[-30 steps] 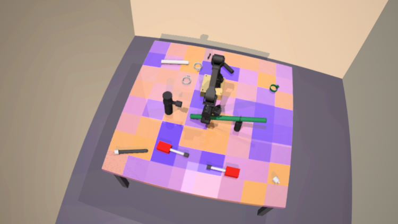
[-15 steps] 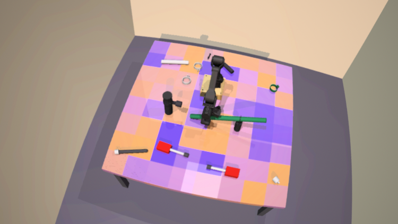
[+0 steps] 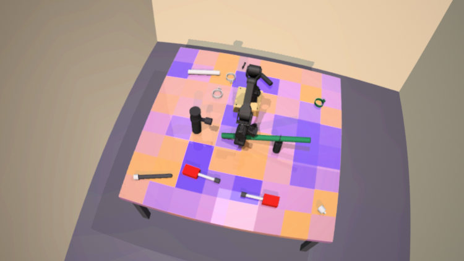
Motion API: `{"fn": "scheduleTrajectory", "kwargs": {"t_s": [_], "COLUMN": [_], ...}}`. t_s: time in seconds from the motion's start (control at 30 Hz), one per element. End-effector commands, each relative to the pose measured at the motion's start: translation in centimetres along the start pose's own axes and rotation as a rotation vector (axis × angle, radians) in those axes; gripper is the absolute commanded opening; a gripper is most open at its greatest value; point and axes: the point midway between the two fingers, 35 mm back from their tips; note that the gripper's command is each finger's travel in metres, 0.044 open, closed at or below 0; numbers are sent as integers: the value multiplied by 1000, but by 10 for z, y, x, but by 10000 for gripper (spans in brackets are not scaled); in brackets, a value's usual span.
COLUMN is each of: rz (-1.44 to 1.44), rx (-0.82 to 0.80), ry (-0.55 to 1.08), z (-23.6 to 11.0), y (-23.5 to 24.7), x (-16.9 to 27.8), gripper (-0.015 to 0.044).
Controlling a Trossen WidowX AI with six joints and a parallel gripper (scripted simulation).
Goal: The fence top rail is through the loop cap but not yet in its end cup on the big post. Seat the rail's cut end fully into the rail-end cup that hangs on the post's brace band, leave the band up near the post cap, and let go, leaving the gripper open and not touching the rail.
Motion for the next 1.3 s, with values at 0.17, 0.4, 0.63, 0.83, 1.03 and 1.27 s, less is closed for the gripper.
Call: {"fn": "scheduleTrajectory", "kwargs": {"t_s": [0.17, 0.4, 0.63, 0.83, 1.03, 1.27], "rz": [-2, 2, 5, 5, 4, 4], "rx": [4, 27, 50, 50, 42, 42], "ry": [17, 183, 313, 313, 289, 289], "z": [-8, -44, -76, -76, -71, -72], "y": [0, -5, -5, -5, -4, -4], "x": [2, 22, 38, 38, 35, 35], "gripper": [0, 0, 0, 0, 0, 0]}}
Point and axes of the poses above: the point midway between the two fingers, 35 mm back from their tips, its own z axis out along the fingers, its own y axis across the jaws, x = y × z, and after that the axes turned 9 degrees about z, right-handed
